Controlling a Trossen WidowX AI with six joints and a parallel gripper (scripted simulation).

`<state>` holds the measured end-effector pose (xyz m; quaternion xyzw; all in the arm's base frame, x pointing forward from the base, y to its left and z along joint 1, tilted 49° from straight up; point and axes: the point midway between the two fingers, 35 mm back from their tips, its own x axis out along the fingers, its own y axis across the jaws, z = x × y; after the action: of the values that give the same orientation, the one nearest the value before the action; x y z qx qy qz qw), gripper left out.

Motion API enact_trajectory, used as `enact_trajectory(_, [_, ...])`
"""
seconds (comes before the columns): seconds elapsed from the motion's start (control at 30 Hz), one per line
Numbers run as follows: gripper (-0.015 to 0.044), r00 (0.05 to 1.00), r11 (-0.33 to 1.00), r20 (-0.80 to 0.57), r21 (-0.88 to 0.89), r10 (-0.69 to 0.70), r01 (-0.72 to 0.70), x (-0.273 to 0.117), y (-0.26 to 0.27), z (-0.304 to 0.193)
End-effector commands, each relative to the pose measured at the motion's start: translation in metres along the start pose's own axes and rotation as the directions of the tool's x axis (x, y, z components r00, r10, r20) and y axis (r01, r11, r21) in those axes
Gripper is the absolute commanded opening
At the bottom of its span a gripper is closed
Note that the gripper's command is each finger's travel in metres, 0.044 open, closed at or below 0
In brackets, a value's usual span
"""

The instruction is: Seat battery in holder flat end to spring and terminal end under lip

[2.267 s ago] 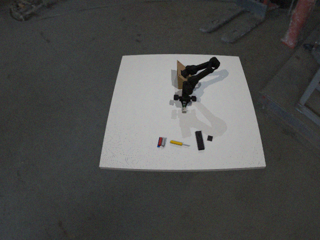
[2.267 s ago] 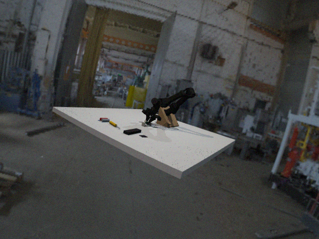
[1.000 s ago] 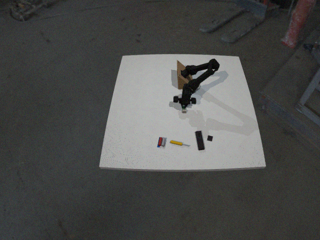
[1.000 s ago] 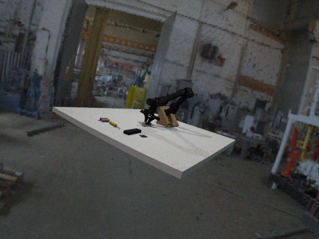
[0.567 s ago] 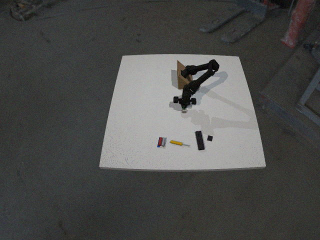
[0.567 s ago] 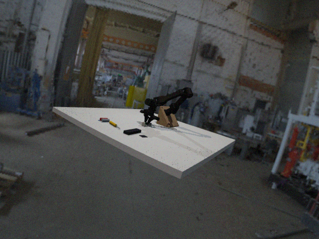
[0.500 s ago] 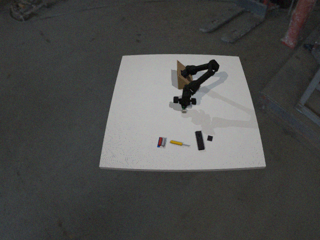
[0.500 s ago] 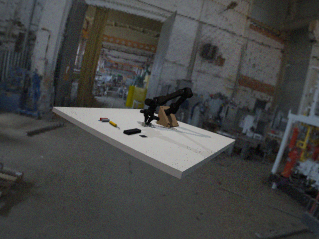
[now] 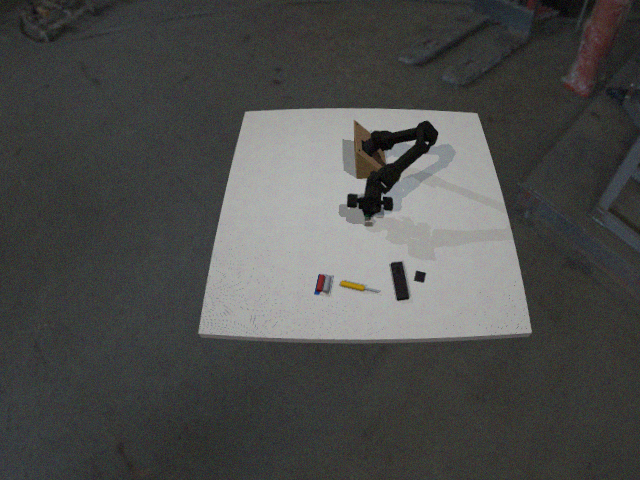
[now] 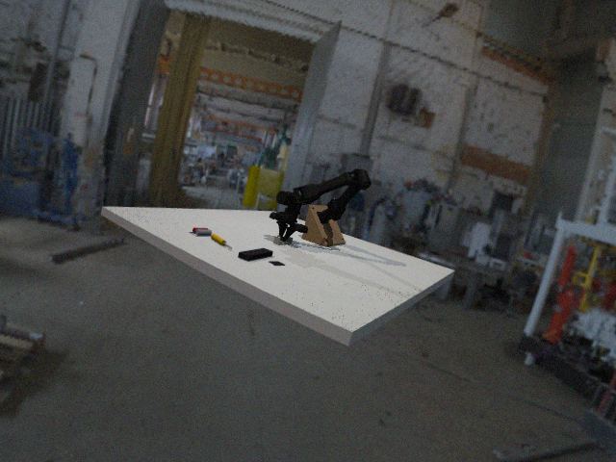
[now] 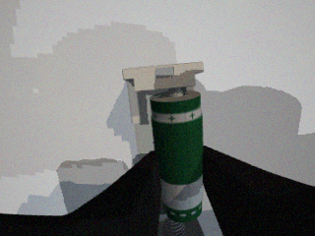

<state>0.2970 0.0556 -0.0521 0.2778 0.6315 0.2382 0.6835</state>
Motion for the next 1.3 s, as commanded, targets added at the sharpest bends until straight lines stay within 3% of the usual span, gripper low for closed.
enact_trajectory(0.0, [0.0071,0.999,1.0,-0.05,0.009,0.0,0.0,0.0048,0.0011,-0.0076])
enact_trajectory(1.27, [0.0071,0.979,1.0,-0.205,0.0,-0.003,0.003,0.0041,0.0063,-0.0015])
